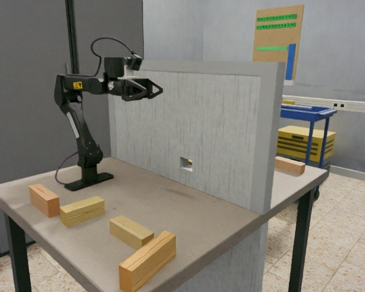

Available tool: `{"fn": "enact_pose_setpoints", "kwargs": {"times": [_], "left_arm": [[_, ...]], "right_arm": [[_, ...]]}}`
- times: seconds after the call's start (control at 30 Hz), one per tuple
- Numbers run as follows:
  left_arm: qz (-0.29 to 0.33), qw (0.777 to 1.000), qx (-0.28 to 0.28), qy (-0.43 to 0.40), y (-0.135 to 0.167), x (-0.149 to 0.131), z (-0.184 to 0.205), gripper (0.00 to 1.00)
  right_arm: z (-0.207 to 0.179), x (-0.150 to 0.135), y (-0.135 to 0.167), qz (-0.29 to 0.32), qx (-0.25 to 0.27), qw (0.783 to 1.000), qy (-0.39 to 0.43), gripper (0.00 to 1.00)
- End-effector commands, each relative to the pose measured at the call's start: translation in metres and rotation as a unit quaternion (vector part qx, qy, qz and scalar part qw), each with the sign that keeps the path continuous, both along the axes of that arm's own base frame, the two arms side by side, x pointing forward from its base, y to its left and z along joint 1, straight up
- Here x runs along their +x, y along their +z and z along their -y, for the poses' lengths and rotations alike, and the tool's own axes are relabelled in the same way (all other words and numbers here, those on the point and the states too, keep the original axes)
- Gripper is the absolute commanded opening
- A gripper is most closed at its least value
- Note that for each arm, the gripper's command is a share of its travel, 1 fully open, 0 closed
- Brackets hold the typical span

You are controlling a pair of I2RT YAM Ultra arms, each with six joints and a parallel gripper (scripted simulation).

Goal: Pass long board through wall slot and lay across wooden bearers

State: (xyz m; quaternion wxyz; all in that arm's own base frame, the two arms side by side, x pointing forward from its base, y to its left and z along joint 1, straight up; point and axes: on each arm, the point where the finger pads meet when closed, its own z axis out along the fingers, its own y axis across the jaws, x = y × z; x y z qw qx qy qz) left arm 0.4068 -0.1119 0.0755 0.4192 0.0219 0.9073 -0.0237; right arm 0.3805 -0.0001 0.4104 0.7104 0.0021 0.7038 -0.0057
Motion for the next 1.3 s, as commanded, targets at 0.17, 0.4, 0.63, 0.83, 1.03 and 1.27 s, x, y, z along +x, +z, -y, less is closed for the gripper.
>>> {"fn": "enact_pose_setpoints", "kwargs": {"times": [0.17,0.4,0.63,0.83,1.03,1.27], "left_arm": [[0.047,0.999,-0.009,-0.001,0.029,0.02,0.007,0.72],[0.002,1.0,0.001,0.003,0.006,-0.012,-0.001,0.72],[0.04,0.999,-0.012,0.004,0.03,0.005,0.003,0.72],[-0.002,1.0,0.003,0.004,0.011,-0.023,-0.003,0.72],[0.002,1.0,0.001,0.006,0.031,-0.039,-0.004,0.72],[0.0,1.0,0.002,0.006,0.04,-0.057,-0.007,0.72]], "right_arm": [[0.002,-0.005,0.028,0.034,0.005,0.999,-0.005,0.72],[0.002,-0.005,0.028,0.034,0.005,0.999,-0.005,0.72],[0.002,-0.005,0.028,0.034,0.004,0.999,-0.005,0.72],[0.002,-0.005,0.028,0.034,0.005,0.999,-0.005,0.72],[0.002,-0.005,0.028,0.034,0.005,0.999,-0.005,0.72],[0.002,-0.005,0.028,0.034,0.005,0.999,-0.005,0.72]]}}
